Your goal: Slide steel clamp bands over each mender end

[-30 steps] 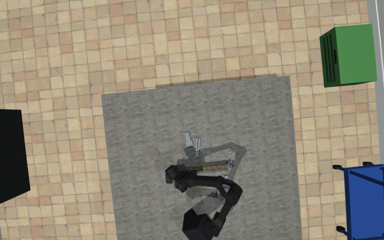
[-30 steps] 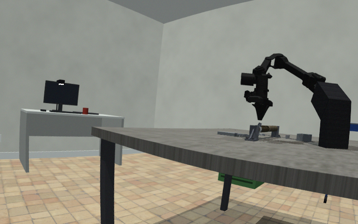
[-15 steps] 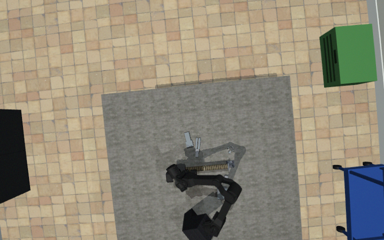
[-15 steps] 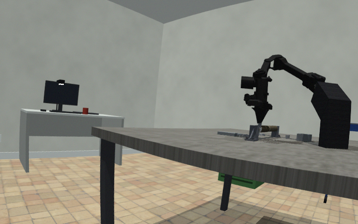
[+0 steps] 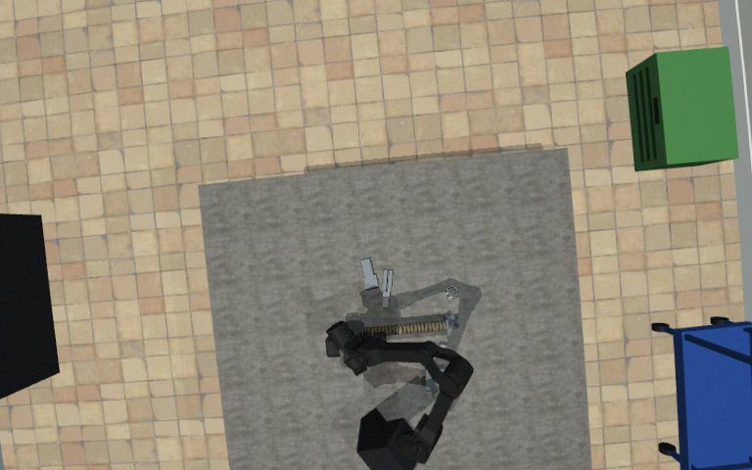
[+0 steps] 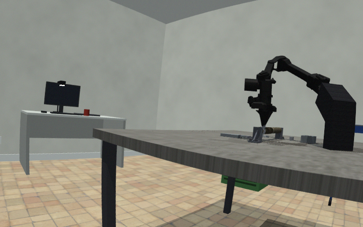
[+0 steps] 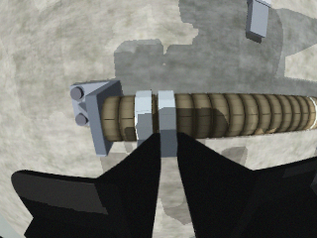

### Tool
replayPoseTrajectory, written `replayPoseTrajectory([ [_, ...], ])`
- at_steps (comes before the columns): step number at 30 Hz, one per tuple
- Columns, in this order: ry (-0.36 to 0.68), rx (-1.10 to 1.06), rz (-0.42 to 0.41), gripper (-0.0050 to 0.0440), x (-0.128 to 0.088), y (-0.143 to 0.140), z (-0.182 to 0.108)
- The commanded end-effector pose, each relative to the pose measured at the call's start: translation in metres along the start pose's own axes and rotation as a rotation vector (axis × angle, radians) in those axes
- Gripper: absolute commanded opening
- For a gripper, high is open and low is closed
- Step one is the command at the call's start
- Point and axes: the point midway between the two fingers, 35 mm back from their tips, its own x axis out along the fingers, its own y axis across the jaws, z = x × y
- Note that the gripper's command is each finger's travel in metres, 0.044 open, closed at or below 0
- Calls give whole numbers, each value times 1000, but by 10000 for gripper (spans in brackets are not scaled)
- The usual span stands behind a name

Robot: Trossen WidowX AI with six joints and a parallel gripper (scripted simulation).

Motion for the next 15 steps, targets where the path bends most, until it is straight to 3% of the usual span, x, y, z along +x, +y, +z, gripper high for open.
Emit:
replayPoseTrajectory([
  [1, -2, 1, 1, 30, -1, 0, 1],
  [3, -2, 1, 1, 0, -1, 0, 1],
  [15, 0, 0, 0, 0, 0, -9, 0],
])
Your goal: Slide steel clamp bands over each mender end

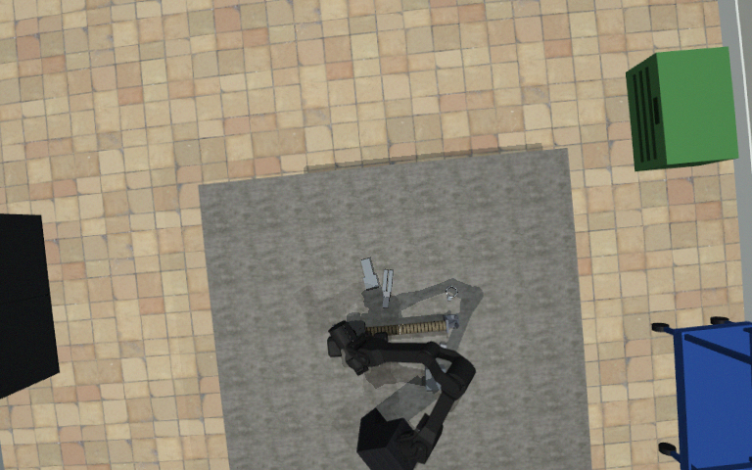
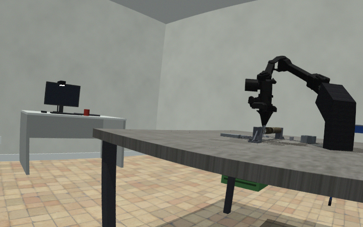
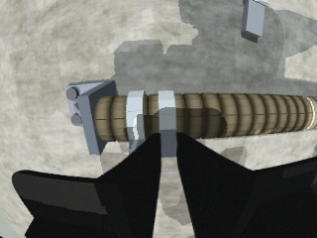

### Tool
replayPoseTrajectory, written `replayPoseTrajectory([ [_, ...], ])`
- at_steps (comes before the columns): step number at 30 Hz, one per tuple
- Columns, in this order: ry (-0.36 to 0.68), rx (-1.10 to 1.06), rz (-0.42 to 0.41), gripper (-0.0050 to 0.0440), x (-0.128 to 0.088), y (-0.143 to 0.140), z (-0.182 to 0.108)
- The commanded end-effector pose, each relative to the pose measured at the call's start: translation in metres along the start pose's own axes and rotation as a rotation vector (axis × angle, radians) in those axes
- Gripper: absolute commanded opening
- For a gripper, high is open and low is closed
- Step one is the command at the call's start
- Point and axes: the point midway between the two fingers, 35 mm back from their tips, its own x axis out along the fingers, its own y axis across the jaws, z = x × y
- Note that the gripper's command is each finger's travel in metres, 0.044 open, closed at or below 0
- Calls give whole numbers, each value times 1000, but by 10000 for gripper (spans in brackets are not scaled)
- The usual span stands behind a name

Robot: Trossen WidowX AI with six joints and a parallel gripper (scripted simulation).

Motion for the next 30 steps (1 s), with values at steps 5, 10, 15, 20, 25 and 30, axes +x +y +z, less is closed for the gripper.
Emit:
replayPoseTrajectory([
  [5, 0, 2, 1, 0, 0, -7, 0],
  [10, 1, 2, 1, 0, 0, -12, 0],
  [15, 1, 2, 1, 0, 0, -17, 0],
  [20, 1, 2, 1, 0, 0, -20, 0],
  [25, 1, 2, 1, 0, 0, -24, 0],
  [30, 1, 2, 0, 0, 0, -29, 0],
])
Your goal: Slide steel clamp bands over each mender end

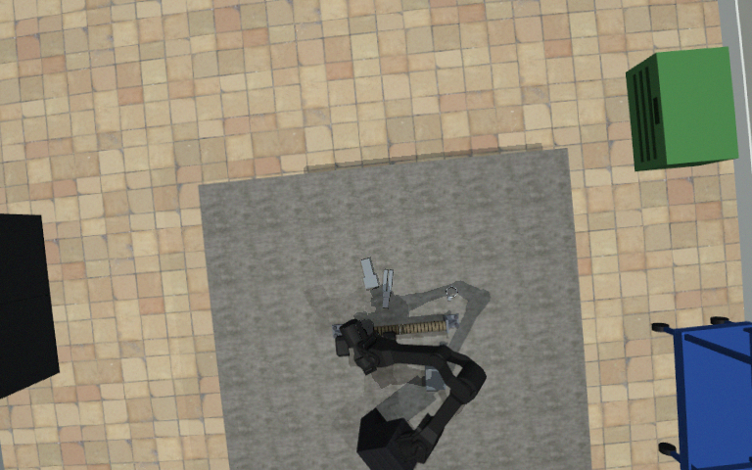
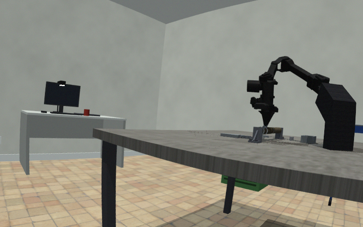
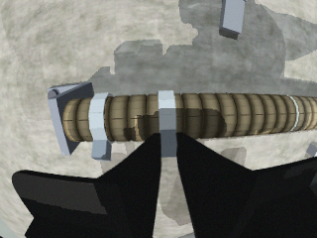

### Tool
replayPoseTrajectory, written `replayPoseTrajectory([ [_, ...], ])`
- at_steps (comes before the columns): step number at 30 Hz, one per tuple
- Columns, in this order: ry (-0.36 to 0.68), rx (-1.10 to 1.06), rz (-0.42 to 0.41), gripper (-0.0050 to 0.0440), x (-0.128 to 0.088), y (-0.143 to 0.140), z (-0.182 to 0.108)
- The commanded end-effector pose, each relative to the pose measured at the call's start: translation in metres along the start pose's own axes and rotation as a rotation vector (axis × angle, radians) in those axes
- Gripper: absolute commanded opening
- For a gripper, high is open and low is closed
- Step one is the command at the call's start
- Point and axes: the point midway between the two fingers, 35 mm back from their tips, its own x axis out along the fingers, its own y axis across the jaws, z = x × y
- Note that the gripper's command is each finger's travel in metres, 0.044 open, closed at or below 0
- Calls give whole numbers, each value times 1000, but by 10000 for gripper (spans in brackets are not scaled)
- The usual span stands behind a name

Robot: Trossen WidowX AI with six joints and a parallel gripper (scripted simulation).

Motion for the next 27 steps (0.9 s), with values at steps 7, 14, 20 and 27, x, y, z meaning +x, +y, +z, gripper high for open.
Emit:
replayPoseTrajectory([
  [7, 1, 3, 1, 0, 0, -10, 0],
  [14, 1, 3, 1, 0, 0, -16, 0],
  [20, 1, 3, 1, 0, 0, -23, 0],
  [27, 1, 3, 1, 0, 0, -28, 0],
])
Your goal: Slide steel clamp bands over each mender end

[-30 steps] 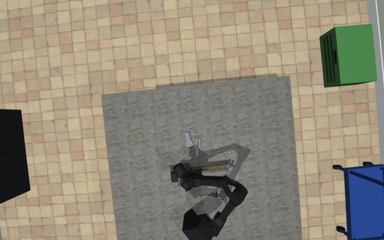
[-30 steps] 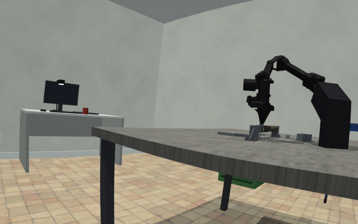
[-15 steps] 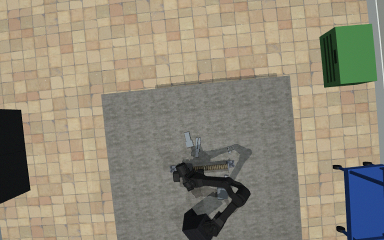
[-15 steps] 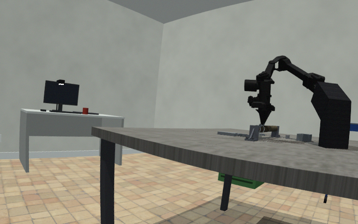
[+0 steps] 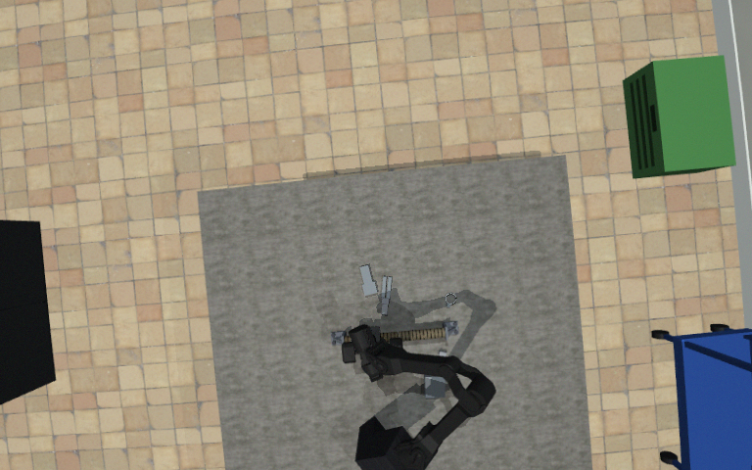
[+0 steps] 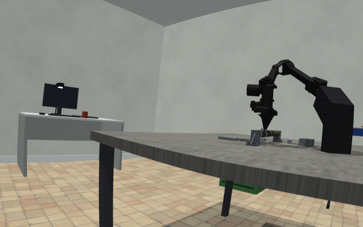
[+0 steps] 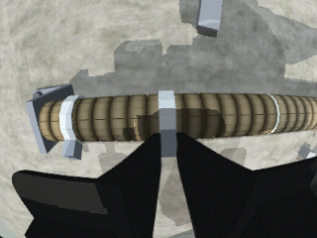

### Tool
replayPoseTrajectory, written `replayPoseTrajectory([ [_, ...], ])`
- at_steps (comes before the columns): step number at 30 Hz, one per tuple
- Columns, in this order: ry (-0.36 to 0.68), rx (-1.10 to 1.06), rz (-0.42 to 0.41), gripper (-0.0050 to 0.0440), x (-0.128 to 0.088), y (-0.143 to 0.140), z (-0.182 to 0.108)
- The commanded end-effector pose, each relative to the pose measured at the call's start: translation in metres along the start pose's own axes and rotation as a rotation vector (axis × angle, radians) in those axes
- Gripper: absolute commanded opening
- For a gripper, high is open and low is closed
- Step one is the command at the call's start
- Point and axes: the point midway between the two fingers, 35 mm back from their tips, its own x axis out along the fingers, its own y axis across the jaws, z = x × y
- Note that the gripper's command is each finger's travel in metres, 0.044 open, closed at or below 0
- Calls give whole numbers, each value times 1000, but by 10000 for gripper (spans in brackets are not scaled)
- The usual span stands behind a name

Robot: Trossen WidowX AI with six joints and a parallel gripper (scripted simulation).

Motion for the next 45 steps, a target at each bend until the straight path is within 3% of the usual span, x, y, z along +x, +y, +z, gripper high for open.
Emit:
replayPoseTrajectory([
  [1, 0, 4, 1, 0, 0, -5, 0],
  [45, 0, 4, 1, 0, 0, -44, 0],
])
